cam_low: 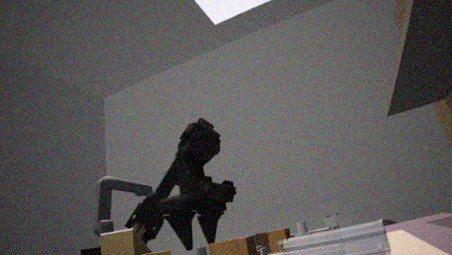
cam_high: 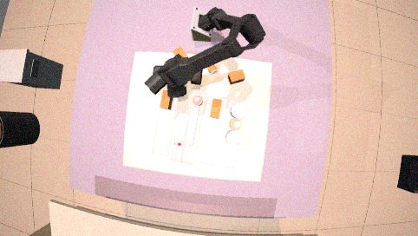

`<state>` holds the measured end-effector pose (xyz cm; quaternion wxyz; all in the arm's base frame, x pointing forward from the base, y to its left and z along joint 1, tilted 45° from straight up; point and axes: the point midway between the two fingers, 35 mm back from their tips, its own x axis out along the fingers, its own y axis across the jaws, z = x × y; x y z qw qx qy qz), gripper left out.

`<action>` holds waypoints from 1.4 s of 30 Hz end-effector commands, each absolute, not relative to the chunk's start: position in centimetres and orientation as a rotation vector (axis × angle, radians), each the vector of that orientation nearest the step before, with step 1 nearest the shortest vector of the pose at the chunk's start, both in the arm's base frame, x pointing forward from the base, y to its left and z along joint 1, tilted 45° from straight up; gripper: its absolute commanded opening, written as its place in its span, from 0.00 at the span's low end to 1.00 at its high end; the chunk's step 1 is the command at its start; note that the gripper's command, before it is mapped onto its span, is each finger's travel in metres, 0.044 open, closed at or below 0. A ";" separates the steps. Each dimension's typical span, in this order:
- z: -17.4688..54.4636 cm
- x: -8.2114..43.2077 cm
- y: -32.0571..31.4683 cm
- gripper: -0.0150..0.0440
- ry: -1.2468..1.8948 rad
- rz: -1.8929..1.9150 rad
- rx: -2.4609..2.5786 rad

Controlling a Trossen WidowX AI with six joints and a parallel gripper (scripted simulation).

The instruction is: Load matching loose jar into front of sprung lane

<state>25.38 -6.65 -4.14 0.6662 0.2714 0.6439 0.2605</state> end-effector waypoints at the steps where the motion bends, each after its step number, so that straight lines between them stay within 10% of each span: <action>1: -4.6 25.2 -6.0 1.00 1.459 0.592 0.623; 23: -6.8 25.3 -3.8 1.00 1.458 0.593 0.624; 42: -6.2 25.4 -4.4 0.32 1.459 0.591 0.623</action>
